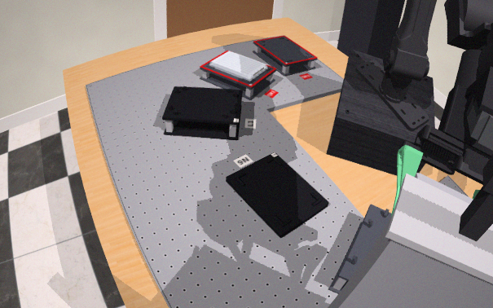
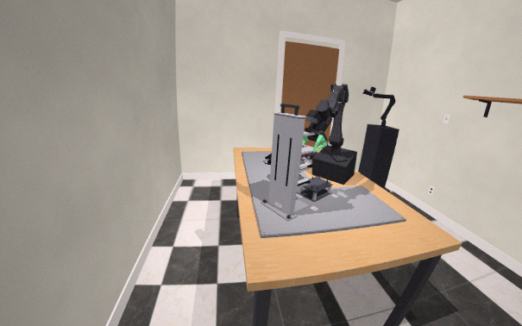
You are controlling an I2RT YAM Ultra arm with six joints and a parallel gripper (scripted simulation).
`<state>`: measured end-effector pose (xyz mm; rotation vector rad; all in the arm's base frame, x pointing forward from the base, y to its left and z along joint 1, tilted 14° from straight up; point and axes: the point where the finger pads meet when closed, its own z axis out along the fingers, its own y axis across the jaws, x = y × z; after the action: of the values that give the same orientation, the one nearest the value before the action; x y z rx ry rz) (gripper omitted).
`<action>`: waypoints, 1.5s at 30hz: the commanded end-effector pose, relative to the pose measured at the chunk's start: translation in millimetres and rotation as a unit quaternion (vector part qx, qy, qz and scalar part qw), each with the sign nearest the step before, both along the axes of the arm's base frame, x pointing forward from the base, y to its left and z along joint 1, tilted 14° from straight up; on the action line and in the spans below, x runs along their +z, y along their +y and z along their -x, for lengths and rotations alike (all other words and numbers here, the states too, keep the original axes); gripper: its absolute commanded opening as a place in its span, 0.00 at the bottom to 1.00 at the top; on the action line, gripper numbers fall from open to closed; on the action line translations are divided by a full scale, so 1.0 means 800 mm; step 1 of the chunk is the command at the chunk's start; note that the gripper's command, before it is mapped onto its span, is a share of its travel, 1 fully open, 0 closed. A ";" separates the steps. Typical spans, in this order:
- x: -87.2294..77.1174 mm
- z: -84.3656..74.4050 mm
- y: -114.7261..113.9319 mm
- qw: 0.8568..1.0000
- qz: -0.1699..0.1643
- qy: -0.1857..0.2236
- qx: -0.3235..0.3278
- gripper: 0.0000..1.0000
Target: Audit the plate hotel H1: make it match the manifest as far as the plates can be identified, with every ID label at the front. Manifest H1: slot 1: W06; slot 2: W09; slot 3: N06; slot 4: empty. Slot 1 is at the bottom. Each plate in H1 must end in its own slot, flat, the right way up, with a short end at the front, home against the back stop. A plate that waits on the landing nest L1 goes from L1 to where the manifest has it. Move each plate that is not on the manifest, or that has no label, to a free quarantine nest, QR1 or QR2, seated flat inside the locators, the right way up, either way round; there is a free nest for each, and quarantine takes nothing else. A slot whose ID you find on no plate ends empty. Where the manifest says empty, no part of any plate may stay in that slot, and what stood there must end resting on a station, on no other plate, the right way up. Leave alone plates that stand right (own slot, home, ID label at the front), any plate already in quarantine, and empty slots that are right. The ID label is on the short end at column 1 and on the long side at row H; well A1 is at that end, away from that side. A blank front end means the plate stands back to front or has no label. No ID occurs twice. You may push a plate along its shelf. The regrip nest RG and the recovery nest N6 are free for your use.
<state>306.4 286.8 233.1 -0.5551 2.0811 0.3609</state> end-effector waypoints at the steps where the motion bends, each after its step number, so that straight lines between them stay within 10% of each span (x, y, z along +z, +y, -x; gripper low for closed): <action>1: 0.033 -0.003 0.002 1.000 -0.023 -0.021 0.001 0.86; 40: 0.034 0.007 0.000 1.000 -0.021 -0.019 0.003 0.86; 45: 0.009 0.017 -0.008 1.000 -0.008 -0.007 0.002 0.86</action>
<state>300.0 284.1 234.5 -0.5575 2.0792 0.3655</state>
